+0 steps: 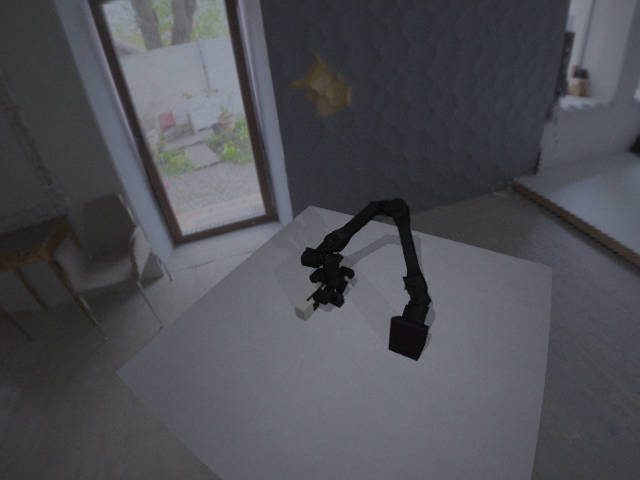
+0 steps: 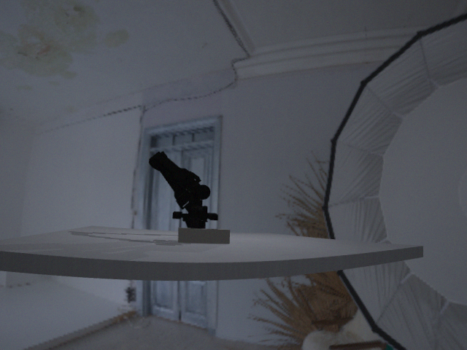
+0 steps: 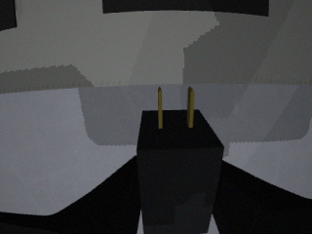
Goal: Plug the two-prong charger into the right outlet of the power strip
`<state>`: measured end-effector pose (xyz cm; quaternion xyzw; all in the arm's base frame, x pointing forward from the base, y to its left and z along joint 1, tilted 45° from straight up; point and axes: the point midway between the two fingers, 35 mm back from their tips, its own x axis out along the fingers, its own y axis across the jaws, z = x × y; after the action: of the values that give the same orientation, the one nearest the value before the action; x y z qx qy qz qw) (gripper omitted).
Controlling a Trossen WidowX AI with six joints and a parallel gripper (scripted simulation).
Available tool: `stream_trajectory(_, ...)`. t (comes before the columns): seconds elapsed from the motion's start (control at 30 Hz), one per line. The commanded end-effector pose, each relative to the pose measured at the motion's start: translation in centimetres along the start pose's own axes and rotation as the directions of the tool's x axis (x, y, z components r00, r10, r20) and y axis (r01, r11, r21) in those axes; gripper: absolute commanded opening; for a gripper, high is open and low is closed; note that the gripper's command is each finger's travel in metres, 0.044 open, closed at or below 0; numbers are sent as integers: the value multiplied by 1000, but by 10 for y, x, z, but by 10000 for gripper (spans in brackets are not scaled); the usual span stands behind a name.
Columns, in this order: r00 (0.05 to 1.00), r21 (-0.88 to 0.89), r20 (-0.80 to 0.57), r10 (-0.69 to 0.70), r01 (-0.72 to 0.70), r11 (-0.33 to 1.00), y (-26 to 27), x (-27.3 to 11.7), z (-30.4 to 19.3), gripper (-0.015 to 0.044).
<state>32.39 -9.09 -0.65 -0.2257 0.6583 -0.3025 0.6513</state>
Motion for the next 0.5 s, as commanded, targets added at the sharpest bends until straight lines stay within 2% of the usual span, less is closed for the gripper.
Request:
stream_trajectory(0.0,1000,-5,-1,-3,3,1000,-1,0,1,0)
stream_trajectory(0.47,1000,-5,-1,-3,3,1000,-1,0,5,0)
